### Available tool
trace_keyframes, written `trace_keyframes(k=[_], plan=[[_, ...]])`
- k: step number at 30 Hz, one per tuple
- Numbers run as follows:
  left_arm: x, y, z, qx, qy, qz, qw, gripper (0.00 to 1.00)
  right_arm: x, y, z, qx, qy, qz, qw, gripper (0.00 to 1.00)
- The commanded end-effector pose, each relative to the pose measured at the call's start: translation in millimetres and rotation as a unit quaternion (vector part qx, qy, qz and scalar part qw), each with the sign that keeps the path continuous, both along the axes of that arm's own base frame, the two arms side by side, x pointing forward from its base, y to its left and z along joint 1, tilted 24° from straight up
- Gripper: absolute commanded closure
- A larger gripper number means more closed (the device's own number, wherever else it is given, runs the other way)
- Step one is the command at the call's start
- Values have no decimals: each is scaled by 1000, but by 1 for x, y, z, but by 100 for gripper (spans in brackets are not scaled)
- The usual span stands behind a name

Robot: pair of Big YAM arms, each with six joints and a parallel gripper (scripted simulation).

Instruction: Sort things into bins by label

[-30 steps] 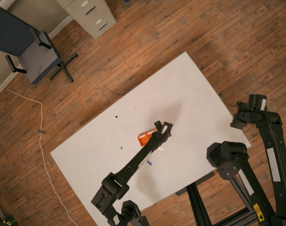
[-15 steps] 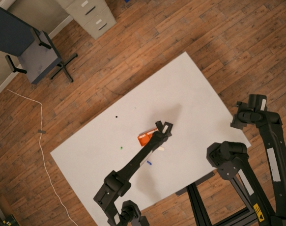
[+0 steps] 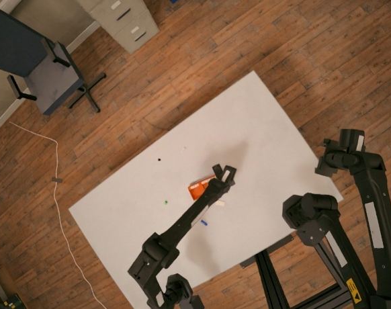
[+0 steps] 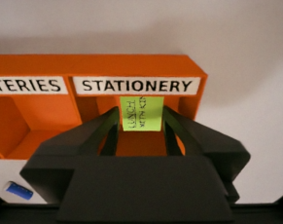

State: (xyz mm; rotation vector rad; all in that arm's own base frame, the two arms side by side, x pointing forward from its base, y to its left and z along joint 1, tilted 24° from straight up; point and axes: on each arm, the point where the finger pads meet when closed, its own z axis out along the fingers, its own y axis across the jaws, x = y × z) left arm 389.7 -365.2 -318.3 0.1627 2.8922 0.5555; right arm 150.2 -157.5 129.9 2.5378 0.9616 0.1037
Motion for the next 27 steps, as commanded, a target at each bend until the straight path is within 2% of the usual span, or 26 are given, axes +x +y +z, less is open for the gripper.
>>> trace_keyframes(k=[1,3,18,19,27], plan=[[9,-9,16,-13,-12,0,1000,55,-4,1,2,3,1,-5,1000,0],[7,-10,7,-9,-9,-2,1000,55,-4,1,2,3,1,-5,1000,0],[6,-9,8,-9,-8,-2,1000,55,-4,1,2,3,1,-5,1000,0],[11,-7,16,-15,-14,1,1000,55,-4,1,2,3,1,-5,1000,0],[9,-4,17,-11,-10,1,1000,55,-4,1,2,3,1,-5,1000,0]])
